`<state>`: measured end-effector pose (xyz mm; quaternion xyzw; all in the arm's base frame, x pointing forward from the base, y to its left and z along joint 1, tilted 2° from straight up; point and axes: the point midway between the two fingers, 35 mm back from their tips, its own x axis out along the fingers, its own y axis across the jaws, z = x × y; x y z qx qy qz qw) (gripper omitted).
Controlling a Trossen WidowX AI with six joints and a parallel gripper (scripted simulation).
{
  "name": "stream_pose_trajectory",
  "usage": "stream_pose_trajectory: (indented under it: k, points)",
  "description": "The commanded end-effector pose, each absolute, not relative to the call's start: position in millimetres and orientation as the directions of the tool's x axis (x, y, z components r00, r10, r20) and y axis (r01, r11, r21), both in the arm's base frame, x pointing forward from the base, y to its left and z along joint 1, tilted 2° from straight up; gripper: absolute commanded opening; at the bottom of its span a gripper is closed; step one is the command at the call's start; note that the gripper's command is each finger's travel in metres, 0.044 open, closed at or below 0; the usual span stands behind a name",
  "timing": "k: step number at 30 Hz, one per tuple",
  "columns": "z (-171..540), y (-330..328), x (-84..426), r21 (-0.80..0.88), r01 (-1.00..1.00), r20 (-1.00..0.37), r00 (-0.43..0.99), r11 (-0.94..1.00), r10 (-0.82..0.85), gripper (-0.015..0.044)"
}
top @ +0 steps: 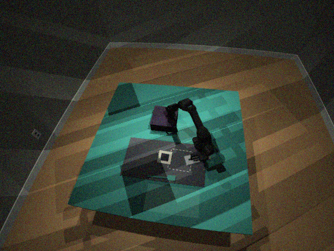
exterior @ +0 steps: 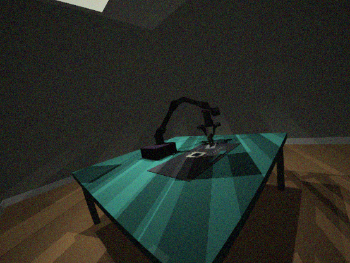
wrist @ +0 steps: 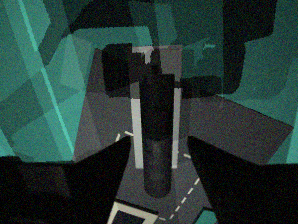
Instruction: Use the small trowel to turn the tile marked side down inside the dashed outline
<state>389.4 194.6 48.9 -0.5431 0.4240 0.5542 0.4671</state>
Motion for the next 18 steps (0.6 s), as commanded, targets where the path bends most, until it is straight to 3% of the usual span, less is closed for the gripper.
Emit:
stream_pose_trajectory:
  k: [1,6,11,18]
  points:
    - [40.1,194.9,388.6,-0.033,-0.977,-0.998,0.022,-0.209,0.057,0.027]
    - [34.6,195.0,388.4,-0.033,-0.977,-0.998,0.022,-0.209,0.057,0.027]
    - [34.6,195.0,388.4,-0.033,-0.977,-0.998,0.022,-0.209,0.057,0.0139]
    - [34.6,195.0,388.4,-0.033,-0.977,-0.998,0.022,-0.209,0.057,0.013]
